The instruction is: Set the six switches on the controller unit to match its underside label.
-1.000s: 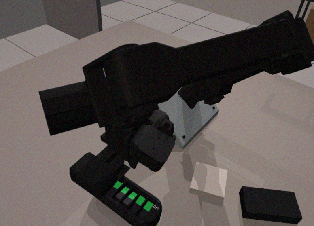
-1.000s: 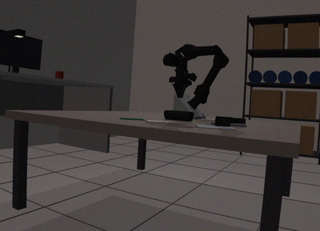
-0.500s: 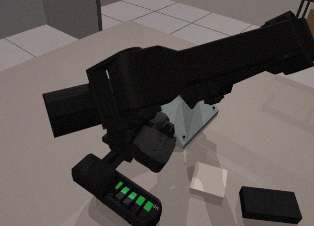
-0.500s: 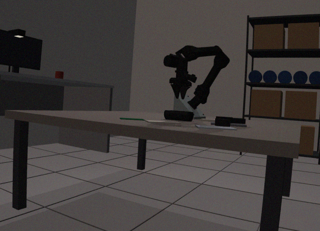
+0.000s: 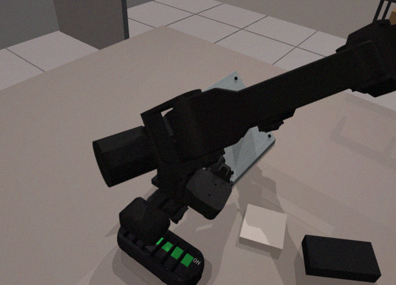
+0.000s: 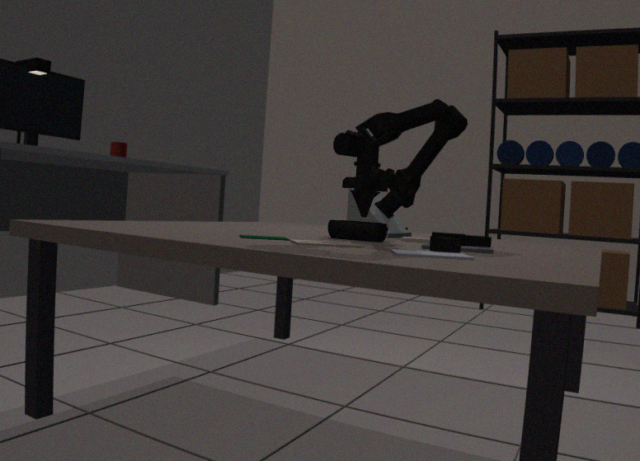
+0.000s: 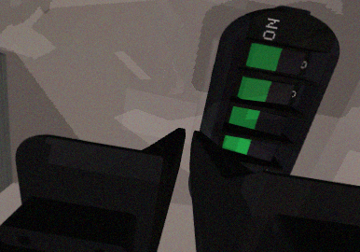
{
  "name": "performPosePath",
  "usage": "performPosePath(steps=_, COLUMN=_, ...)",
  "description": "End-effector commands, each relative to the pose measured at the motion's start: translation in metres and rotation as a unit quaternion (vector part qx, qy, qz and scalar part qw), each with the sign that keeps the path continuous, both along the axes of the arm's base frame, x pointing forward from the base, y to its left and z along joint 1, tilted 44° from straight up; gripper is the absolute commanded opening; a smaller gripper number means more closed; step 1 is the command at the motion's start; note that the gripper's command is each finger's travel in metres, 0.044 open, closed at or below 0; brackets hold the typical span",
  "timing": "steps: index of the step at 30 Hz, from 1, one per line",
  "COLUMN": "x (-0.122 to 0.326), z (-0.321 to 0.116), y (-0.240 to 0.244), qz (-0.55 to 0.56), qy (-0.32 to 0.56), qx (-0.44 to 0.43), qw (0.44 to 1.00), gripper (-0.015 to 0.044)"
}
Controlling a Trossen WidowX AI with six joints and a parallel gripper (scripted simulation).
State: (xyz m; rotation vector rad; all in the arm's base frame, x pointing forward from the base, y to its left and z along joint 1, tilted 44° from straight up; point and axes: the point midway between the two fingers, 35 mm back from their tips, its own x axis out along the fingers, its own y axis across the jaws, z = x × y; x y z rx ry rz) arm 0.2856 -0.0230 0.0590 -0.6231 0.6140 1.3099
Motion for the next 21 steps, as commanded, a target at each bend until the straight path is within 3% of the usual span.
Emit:
performPosePath(steps=1, x=-0.0012, z=-0.0005, y=0.0014, qz=-0.003, qy=-0.001, qx=0.002, qw=1.0, gripper=0.0)
performPosePath(steps=19, x=-0.0009, z=-0.0006, y=0.0011, qz=-0.001, qy=-0.001, qx=0.0, qw=1.0, gripper=0.0)
performPosePath(steps=21, x=-0.0015, z=0.0037, y=-0.0035, qz=-0.001, qy=-0.001, qx=-0.001, qw=1.0, gripper=0.0053)
